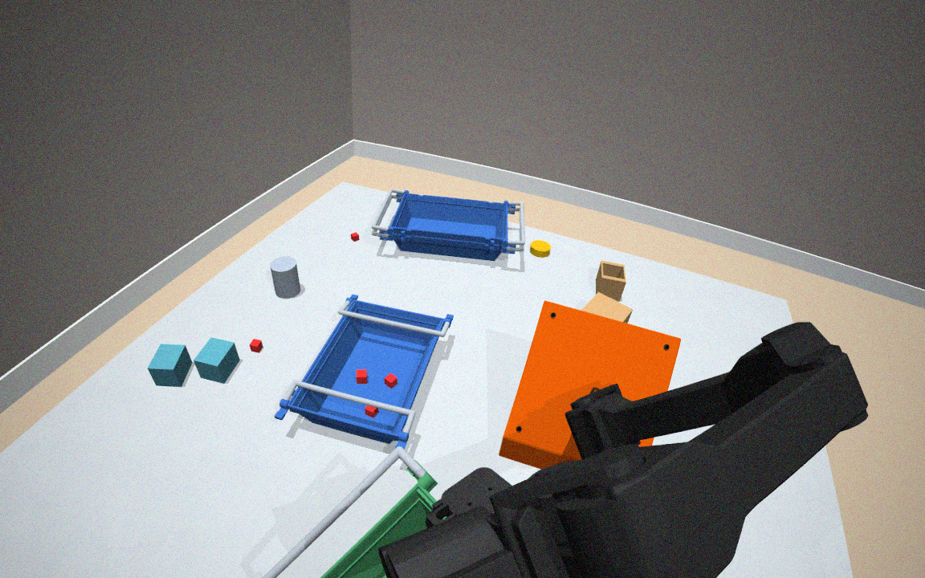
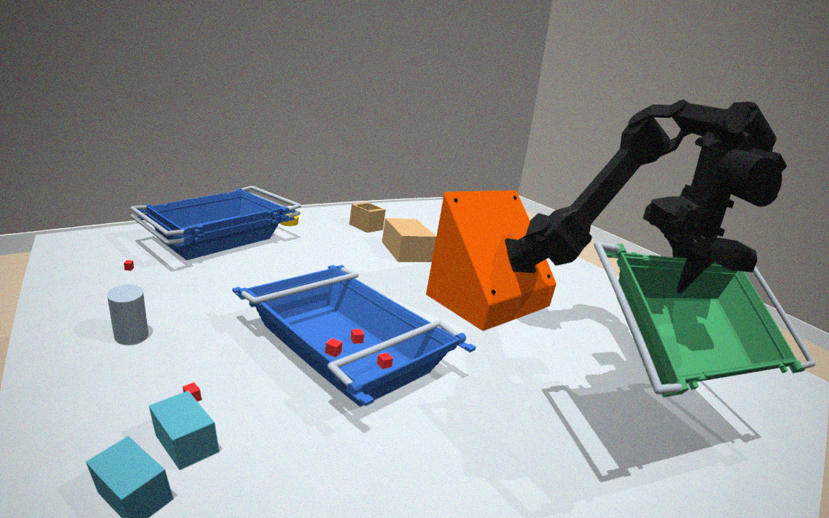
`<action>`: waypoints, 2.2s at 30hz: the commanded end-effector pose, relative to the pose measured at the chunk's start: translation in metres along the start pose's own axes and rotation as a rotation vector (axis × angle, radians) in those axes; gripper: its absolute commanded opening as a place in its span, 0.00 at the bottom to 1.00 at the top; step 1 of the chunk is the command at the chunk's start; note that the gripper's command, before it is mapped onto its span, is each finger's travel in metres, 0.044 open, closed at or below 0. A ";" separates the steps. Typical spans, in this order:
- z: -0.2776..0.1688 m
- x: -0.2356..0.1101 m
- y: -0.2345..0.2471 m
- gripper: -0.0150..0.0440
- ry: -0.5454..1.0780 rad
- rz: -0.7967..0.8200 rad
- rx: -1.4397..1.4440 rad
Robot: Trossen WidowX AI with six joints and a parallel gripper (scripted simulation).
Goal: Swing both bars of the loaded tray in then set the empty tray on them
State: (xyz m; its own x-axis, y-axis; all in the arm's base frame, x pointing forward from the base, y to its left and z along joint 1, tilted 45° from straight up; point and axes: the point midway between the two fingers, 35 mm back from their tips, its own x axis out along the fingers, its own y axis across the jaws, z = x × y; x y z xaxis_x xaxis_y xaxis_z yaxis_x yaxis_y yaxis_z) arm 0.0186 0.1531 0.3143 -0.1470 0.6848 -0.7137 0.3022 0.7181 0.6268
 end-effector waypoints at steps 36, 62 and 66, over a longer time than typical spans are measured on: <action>0.100 0.022 0.034 0.25 -0.085 -0.078 0.221; 0.213 0.025 0.017 0.25 -0.107 -0.121 0.459; 0.230 0.024 0.010 0.25 -0.106 -0.122 0.496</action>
State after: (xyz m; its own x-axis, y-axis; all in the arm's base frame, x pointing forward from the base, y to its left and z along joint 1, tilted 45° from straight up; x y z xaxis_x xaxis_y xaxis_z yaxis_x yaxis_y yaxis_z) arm 0.2201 0.1562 0.2338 -0.1408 0.5539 -0.8206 0.6824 0.6548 0.3249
